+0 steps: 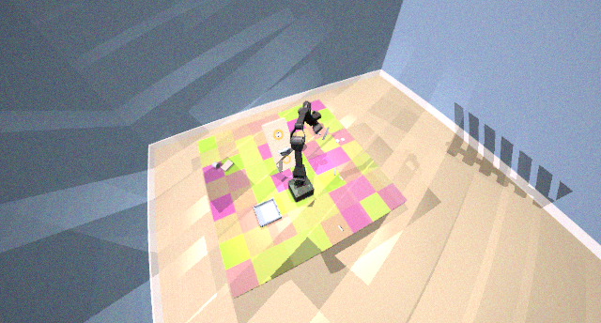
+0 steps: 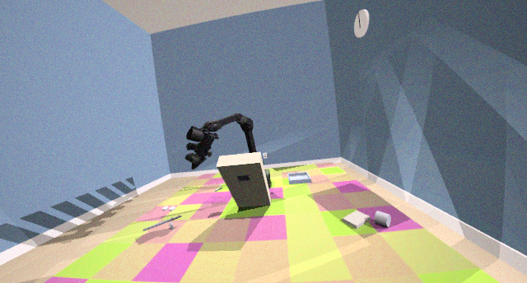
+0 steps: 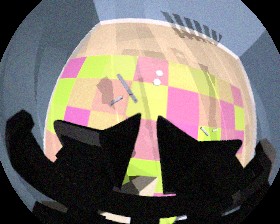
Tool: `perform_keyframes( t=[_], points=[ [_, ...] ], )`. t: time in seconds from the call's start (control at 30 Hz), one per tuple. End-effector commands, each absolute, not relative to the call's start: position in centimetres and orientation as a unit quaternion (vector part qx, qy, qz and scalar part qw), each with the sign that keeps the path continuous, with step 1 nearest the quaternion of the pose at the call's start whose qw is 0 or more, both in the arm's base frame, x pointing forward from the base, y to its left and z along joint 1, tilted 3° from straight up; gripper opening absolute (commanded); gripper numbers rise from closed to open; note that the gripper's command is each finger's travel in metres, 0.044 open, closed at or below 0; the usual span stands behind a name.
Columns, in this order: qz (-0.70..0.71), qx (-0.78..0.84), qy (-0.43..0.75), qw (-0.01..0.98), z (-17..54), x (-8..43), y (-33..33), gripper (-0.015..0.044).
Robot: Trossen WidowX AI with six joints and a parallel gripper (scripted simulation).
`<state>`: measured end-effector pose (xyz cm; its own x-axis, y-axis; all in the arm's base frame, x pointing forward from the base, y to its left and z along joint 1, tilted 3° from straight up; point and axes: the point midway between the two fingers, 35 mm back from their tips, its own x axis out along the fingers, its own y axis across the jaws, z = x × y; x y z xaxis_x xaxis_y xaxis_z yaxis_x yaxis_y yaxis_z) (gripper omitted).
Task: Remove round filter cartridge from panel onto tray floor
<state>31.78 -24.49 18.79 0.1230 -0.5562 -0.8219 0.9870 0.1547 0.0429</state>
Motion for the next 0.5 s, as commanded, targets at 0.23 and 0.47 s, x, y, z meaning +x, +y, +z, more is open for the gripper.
perform_keyframes(
  t=[0.23, 0.47],
  points=[
    [-0.342, 0.570, 0.223, 0.713, 21.5, 31.4, -7.2, 0.0088],
    [-0.170, 0.699, 0.232, 0.655, 21.5, 27.7, 2.0, 0.0088]
  ],
)
